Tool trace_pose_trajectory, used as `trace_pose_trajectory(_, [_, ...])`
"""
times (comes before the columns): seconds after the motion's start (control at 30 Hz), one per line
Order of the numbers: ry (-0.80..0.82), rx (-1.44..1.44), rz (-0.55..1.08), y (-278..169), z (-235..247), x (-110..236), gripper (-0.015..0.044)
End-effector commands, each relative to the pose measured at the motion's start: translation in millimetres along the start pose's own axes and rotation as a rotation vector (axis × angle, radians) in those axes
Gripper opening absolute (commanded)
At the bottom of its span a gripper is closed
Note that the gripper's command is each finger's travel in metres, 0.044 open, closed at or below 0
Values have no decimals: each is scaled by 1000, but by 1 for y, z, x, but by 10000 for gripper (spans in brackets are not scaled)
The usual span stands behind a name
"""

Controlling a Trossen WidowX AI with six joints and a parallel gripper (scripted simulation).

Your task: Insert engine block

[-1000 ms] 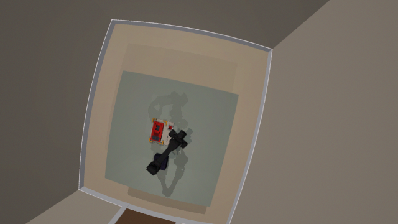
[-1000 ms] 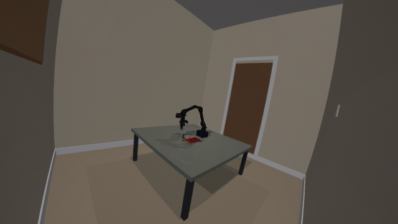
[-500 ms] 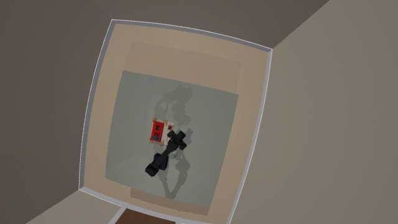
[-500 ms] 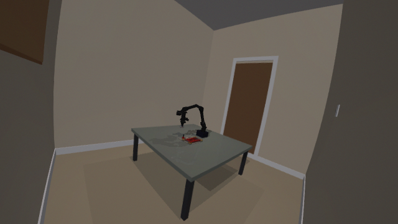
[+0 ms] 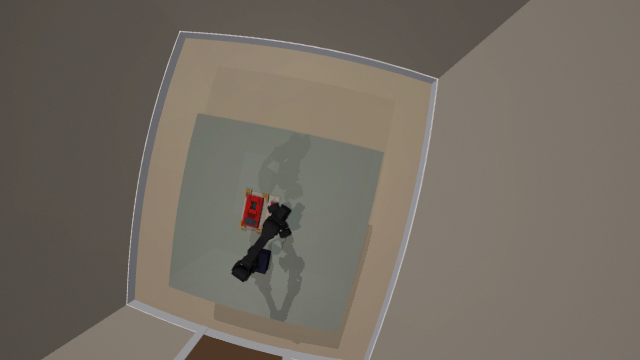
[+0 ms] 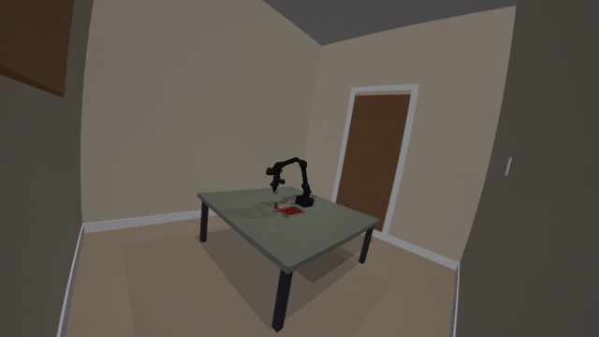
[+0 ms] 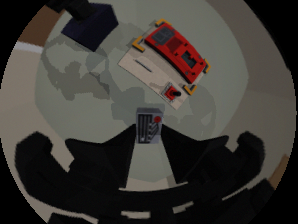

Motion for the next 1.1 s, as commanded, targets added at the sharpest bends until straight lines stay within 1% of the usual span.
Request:
trace_pose_trajectory(0.0, [2,-115,-4,8,-9,-5,0])
trace_pose_trajectory(1.07, [2,-978,-8,73,-69,-31,0])
Point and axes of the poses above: the point midway between the two fingers, 35 mm back from their tips, its own x axis back along the fingers, its own z axis across the jaws, y = z × x, the point moved 5 cm from there along x, back along the fingers, and after that the axes turned 6 degrees about -x, right-handed, at the moved point
